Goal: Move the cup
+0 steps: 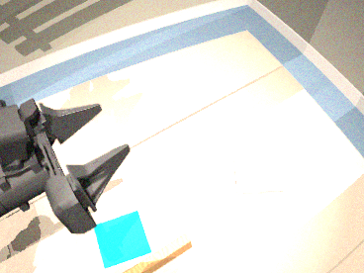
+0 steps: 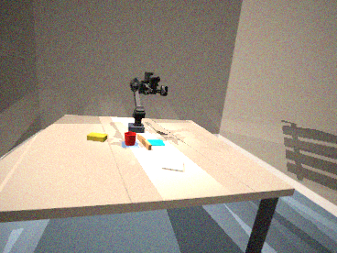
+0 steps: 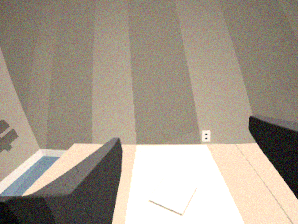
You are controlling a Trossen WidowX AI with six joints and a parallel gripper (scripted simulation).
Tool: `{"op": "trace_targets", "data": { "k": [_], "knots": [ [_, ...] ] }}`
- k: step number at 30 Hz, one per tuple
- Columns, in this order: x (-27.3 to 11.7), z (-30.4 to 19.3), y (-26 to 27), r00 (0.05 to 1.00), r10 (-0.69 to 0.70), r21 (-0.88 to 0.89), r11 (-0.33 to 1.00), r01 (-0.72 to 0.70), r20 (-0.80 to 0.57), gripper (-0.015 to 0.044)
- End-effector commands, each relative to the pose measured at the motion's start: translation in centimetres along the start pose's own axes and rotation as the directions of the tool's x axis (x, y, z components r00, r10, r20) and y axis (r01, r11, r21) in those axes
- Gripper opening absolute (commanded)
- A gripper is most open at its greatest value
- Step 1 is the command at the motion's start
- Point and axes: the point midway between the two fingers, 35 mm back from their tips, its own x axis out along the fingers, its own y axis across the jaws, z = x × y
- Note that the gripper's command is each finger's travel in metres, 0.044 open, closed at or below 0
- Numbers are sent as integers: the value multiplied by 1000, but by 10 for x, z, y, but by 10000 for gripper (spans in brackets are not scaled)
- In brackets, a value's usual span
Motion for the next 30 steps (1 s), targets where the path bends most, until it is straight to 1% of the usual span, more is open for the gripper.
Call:
{"op": "trace_targets", "data": {
  "k": [1, 2, 4, 6, 8, 10, 14, 16, 18, 20, 21, 23, 30],
  "knots": [
    [2, -3, -1, 1000, -4, 14, 1000, 4, -16, 374],
    [6, -11, -5, 998, -16, 57, 998, 19, -63, 348],
    [18, -43, -21, 970, -58, 209, 972, 110, -238, 295],
    [24, -77, -40, 901, -97, 349, 900, 261, -422, 243],
    [22, -111, -57, 798, -124, 438, 781, 445, -590, 190],
    [15, -137, -71, 688, -133, 464, 646, 606, -714, 148],
    [-7, -176, -94, 460, -124, 391, 366, 845, -879, 148],
    [-21, -191, -102, 336, -98, 312, 203, 928, -937, 148],
    [-37, -205, -109, 206, -57, 204, 26, 979, -977, 148],
    [-54, -215, -114, 73, -3, 73, -152, 986, -997, 148],
    [-59, -217, -119, 45, 9, 42, -190, 981, -999, 148],
    [-64, -219, -123, 22, 20, 17, -220, 975, -1000, 148],
    [-64, -219, -123, 22, 20, 17, -220, 975, -1000, 148]
  ]
}}
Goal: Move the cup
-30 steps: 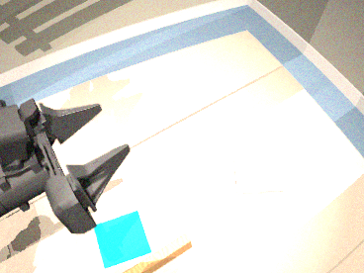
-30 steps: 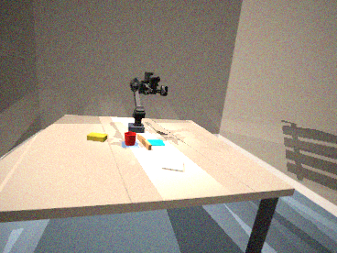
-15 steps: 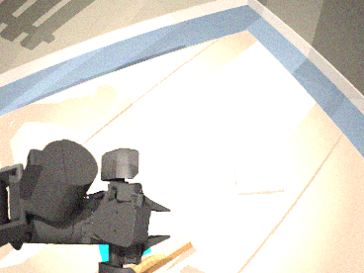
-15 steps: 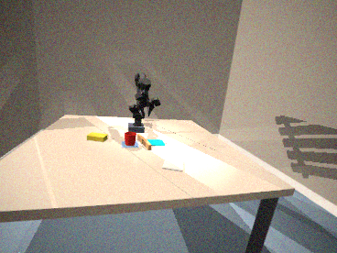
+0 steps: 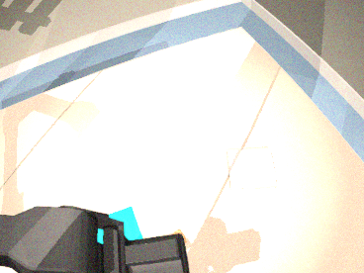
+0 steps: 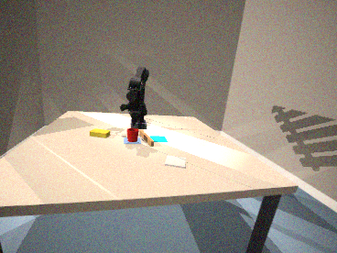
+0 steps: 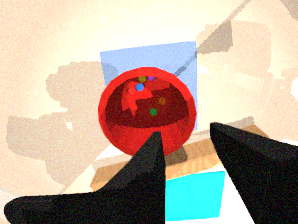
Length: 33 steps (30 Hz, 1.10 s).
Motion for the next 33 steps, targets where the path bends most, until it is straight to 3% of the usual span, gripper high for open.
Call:
{"op": "trace_targets", "data": {
  "k": [1, 33],
  "knots": [
    [-1, 3, -5, 999, -42, 64, 997, 42, -10, 148],
    [41, 2, -6, 999, -42, 64, 997, 42, -10, 148]
  ]
}}
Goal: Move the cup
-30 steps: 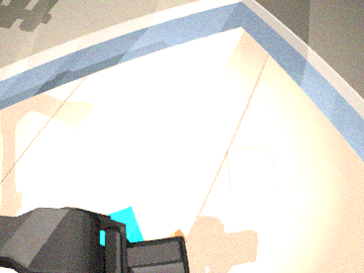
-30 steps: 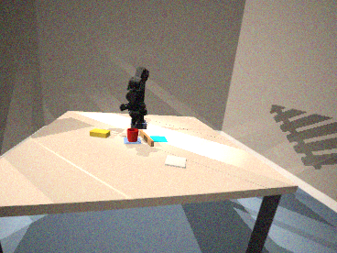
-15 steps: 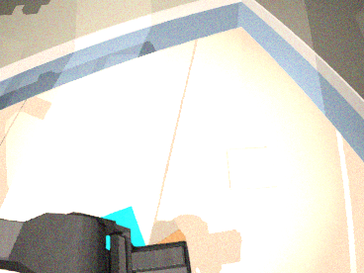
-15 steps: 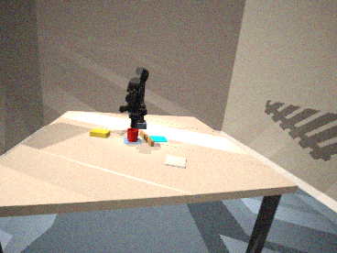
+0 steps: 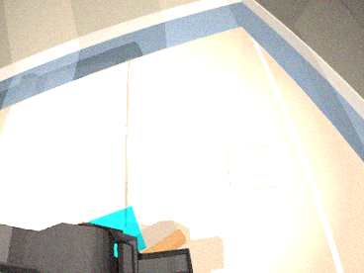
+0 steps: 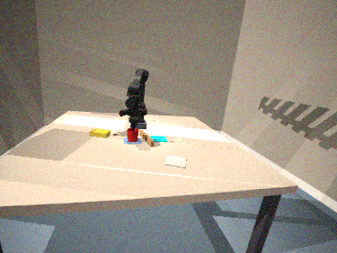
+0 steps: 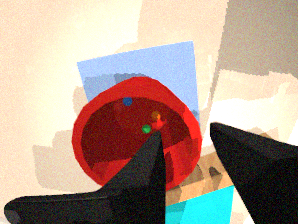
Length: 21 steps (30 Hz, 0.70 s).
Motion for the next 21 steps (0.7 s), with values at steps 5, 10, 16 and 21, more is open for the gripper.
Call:
{"op": "trace_targets", "data": {
  "k": [5, 10, 16, 21],
  "knots": [
    [14, 0, -1, 1000, -1, 3, 1000, 1, 4, 148],
    [22, 0, -1, 1000, -1, 3, 1000, 1, 3, 148],
    [30, 0, -2, 1000, -1, 3, 1000, 1, 3, 148],
    [29, 0, -3, 1000, -3, 0, 1000, 3, -1, 115]
  ]
}}
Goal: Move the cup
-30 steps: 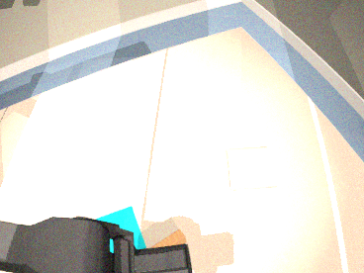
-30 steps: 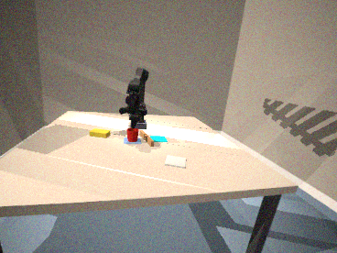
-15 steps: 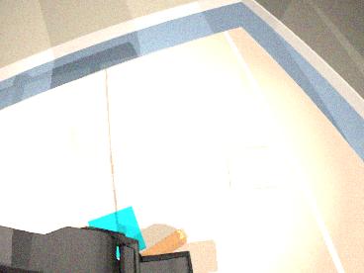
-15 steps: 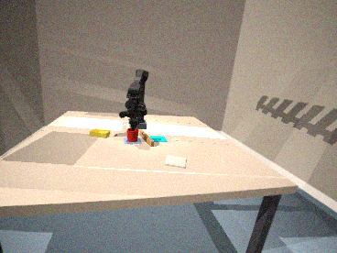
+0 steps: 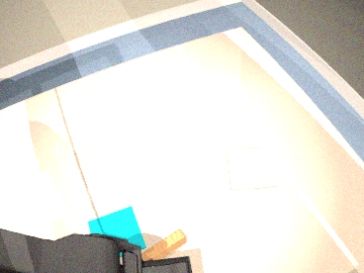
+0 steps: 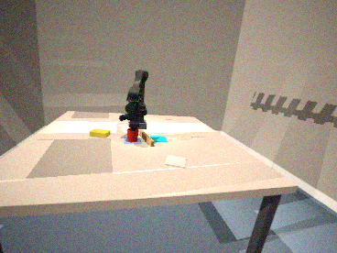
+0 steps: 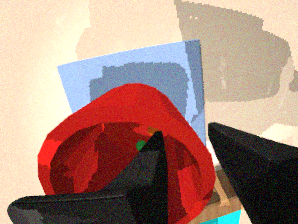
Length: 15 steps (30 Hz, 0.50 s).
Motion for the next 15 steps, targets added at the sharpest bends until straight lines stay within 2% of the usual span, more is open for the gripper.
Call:
{"op": "trace_targets", "data": {
  "k": [1, 15],
  "knots": [
    [0, 0, 0, 1000, 0, 0, 1000, 0, 0, 108],
    [0, 0, 0, 1000, 0, 0, 1000, 0, 0, 15]
  ]
}}
